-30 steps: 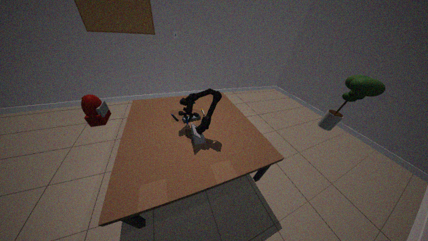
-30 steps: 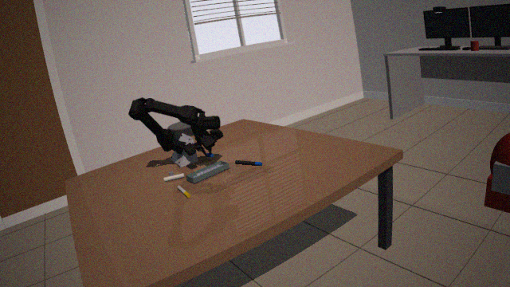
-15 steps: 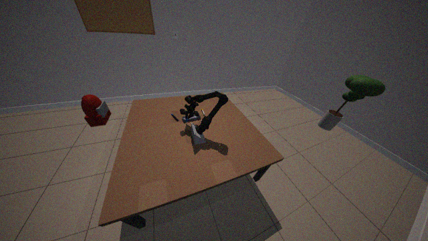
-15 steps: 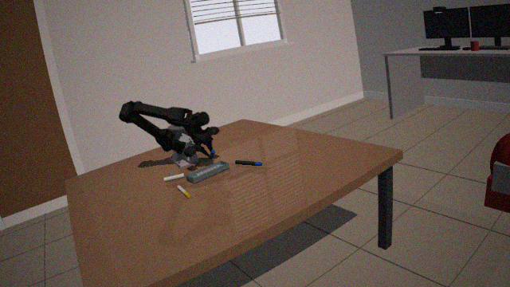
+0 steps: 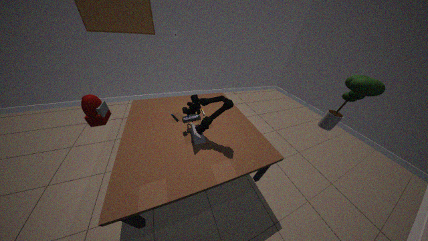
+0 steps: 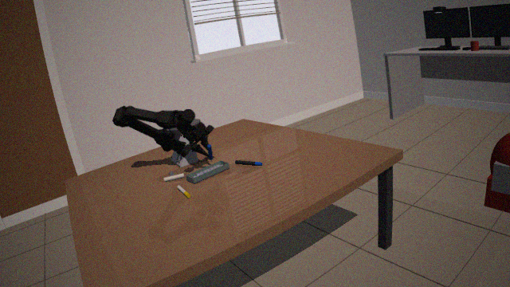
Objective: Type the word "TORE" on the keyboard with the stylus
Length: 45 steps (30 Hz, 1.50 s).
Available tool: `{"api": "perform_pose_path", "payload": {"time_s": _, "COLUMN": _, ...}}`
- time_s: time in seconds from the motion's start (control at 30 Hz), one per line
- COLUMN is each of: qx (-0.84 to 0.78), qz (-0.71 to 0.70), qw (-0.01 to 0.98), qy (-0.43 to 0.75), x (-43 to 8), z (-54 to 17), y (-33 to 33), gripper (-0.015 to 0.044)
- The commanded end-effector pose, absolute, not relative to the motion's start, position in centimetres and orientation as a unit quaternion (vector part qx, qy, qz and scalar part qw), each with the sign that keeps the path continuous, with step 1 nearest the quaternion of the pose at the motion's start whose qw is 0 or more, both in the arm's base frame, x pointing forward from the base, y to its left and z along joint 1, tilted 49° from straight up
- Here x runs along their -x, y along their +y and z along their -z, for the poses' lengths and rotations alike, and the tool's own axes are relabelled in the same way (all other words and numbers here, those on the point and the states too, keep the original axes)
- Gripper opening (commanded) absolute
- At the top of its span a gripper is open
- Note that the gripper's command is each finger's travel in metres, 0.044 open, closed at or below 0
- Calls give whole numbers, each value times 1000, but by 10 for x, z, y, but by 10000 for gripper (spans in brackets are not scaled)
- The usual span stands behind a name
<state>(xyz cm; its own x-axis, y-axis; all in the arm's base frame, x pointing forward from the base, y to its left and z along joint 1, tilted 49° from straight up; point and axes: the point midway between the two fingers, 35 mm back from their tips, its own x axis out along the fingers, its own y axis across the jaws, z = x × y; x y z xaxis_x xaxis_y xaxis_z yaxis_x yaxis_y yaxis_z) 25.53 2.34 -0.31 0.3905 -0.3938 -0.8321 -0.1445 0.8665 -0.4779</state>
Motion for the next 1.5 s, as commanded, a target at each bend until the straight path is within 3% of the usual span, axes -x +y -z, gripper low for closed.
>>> {"api": "perform_pose_path", "payload": {"time_s": 0.0, "qx": 278, "qz": 66, "qw": 818, "qy": 500, "x": -260, "z": -9, "y": 19, "gripper": 0}}
{"api": "perform_pose_path", "payload": {"time_s": 0.73, "qx": 398, "qz": 87, "qw": 867, "qy": 287, "x": -267, "z": -77, "y": -1, "gripper": 0}}
{"api": "perform_pose_path", "payload": {"time_s": 1.47, "qx": 403, "qz": 90, "qw": 867, "qy": 280, "x": -263, "z": -57, "y": -29, "gripper": 0}}
